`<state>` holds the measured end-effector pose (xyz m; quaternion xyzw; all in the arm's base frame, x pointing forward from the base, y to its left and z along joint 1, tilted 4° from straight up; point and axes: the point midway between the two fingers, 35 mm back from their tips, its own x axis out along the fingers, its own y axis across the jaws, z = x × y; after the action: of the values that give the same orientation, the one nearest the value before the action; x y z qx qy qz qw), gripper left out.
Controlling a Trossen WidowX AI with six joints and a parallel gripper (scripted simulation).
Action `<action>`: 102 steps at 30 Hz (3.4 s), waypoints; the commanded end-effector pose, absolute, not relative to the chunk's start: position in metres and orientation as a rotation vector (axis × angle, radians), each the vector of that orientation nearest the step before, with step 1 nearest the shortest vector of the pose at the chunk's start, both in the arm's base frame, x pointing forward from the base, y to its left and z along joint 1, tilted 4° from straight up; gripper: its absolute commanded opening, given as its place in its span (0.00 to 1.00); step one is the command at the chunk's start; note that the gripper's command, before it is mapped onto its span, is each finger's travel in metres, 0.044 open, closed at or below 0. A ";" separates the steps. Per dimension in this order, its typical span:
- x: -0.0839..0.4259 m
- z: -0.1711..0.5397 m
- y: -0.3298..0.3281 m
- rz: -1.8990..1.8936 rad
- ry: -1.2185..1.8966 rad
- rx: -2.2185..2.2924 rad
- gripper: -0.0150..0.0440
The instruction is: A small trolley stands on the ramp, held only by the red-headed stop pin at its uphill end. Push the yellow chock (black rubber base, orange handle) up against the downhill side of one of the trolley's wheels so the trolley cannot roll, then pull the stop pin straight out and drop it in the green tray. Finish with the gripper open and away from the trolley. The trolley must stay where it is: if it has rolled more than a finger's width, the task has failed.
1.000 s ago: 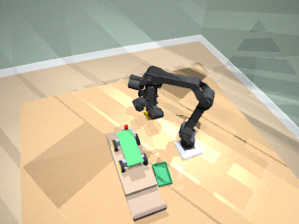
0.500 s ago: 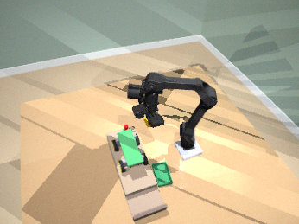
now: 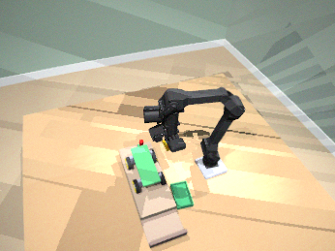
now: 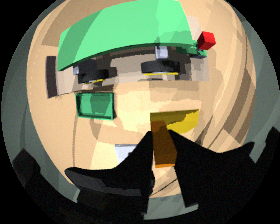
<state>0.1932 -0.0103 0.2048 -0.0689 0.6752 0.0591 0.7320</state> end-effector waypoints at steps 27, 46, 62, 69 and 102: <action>0.192 0.197 0.082 0.132 1.490 -0.147 0.25; 0.189 0.189 0.152 0.136 1.490 -0.142 0.25; 0.192 0.187 0.199 0.096 1.487 -0.177 0.25; 0.192 0.187 0.202 0.047 1.478 -0.223 0.25; 0.225 0.145 0.208 0.047 1.476 -0.222 0.25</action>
<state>0.2238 0.2098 0.1542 -0.0974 0.6711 0.0229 0.7346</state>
